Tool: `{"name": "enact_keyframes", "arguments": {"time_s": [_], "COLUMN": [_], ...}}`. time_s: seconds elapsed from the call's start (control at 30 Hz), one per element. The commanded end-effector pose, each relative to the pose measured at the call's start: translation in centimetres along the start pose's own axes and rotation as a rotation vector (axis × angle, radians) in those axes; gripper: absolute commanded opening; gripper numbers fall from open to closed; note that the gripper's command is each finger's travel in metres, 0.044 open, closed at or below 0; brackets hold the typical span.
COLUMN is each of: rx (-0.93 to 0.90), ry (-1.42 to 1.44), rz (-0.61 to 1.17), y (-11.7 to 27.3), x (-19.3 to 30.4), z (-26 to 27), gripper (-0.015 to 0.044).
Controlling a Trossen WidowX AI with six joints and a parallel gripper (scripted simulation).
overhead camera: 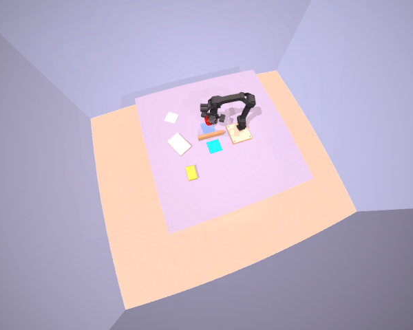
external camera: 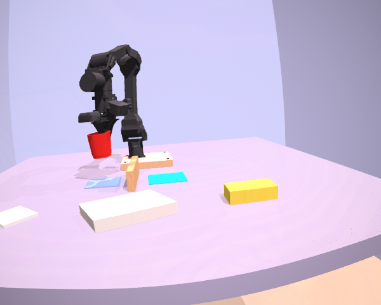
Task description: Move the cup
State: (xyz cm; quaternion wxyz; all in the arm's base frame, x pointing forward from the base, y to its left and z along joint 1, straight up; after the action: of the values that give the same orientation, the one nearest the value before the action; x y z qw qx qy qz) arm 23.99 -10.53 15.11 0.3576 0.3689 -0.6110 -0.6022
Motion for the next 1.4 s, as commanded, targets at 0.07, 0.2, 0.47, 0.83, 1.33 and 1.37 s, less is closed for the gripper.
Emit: {"name": "enact_keyframes", "arguments": {"time_s": [0.07,0.2,0.47,0.83,1.33,1.37], "rx": [-0.001,-0.001,0.000,0.002,0.002,0.002], "ry": [0.000,0.000,-0.001,-0.002,-0.003,-0.003], "rz": [0.000,0.000,0.000,-0.001,-0.003,-0.003], "y": [0.0,0.0,0.0,0.1,0.2,0.2], "x": [0.0,0.0,-0.6,-2.6,-5.3,-5.5], "z": [0.0,0.0,0.2,0.8,1.6,1.6], "gripper": [0.0000,0.0000,0.0000,0.0000,0.0000,0.0000]}}
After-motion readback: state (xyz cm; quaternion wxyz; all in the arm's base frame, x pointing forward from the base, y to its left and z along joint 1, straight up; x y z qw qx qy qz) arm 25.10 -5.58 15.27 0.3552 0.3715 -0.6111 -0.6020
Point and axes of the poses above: the point midway between the two fingers, 35 mm back from their tips, its own y axis back along the fingers, its own z axis across the jaws, x = y × z, the point moved 2 cm from there along y, back along the fingers, and after that the axes turned 12 degrees about y, right-handed, at the moved point
